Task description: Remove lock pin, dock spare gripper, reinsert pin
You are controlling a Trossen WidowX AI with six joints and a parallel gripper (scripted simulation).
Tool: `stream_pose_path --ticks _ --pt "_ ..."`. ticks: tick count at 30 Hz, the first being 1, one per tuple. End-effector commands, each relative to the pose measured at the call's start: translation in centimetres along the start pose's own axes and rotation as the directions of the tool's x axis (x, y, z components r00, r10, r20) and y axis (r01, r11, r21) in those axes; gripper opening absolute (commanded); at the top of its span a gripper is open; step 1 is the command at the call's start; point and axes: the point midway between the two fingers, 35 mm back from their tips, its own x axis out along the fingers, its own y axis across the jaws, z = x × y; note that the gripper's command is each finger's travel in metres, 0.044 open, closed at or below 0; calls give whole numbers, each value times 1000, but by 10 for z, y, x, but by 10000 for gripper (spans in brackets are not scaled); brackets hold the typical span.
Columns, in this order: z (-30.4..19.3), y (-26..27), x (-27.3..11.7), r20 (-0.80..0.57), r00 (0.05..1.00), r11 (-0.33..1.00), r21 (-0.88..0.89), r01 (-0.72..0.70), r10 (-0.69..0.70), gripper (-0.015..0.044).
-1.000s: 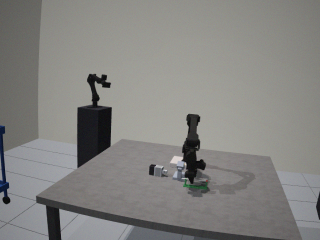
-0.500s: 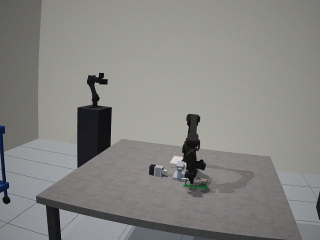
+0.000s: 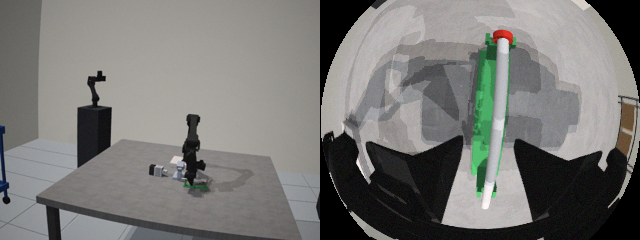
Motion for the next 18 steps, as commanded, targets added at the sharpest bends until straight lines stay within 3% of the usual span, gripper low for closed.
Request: stream_pose_path --ticks 1,5,18 --pt "0 0 -3 0 1000 1000 0 0 0 341" --pt "2 1 -14 0 1000 1000 1 -5 5 440" --pt "5 4 -42 -2 1000 1000 5 -17 17 440"
